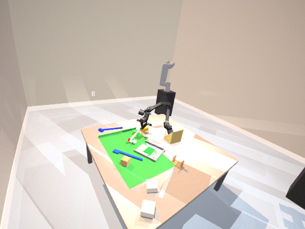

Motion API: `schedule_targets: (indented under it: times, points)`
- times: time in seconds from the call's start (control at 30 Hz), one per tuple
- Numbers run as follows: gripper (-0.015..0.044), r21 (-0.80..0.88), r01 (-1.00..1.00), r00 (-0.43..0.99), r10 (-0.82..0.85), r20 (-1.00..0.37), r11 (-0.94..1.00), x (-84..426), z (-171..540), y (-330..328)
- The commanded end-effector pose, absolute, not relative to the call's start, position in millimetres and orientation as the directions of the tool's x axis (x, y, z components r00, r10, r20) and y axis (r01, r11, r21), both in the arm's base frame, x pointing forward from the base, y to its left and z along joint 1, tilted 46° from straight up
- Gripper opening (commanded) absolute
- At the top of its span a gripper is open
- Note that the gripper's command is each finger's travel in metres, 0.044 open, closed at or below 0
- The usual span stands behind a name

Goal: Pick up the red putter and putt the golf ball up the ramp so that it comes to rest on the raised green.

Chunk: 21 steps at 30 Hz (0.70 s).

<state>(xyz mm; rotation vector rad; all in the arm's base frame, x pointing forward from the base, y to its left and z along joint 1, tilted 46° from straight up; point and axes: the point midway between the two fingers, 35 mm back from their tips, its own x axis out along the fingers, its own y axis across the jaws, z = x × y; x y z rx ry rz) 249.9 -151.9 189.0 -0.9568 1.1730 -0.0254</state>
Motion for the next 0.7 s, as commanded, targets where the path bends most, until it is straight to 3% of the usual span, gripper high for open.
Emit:
schedule_targets:
  times: [0.0, 0.67]
  points:
    - [0.0, -0.656, -0.43, 0.446, -0.486, -0.751, 0.62, 247.0, 188.5, -146.5]
    - [0.0, -0.647, -0.441, 0.435, -0.483, -0.76, 0.622, 247.6, 219.7, -110.0]
